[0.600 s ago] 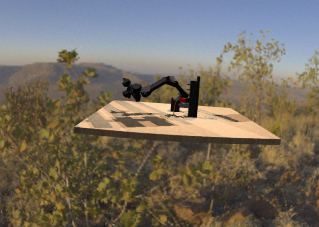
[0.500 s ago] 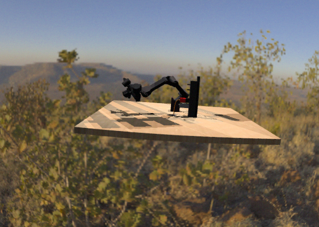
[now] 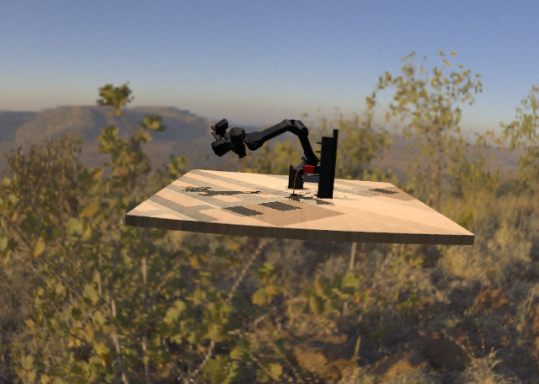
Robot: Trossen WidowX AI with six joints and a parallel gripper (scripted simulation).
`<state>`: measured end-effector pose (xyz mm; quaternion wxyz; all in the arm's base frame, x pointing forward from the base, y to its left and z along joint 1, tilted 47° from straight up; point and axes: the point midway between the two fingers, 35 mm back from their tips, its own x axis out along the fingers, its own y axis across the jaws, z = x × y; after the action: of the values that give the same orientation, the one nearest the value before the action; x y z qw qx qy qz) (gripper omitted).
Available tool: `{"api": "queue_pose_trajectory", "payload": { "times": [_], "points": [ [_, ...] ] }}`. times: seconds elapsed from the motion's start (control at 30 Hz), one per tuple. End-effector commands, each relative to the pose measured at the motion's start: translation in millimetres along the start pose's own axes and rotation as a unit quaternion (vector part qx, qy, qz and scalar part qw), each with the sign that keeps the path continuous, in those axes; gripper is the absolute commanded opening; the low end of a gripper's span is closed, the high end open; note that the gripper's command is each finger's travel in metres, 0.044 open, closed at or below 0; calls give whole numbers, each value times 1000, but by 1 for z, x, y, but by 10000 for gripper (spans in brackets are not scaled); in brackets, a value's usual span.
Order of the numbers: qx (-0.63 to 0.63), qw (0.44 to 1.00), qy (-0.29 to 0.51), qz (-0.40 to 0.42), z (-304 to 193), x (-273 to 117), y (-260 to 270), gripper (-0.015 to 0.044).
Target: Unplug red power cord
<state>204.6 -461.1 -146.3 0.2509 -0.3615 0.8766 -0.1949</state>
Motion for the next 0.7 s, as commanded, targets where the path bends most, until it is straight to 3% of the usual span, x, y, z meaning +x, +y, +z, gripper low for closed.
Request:
{"api": "queue_pose_trajectory", "payload": {
  "times": [0.0, 0.4, 0.67],
  "points": [
    [98, 993, -60, 34, -10, 0, -4, 160],
    [165, 967, -162, 109, -24, -20, -6, 160],
    [299, 866, -243, 320, -44, -81, 28, 160]
  ]
}}
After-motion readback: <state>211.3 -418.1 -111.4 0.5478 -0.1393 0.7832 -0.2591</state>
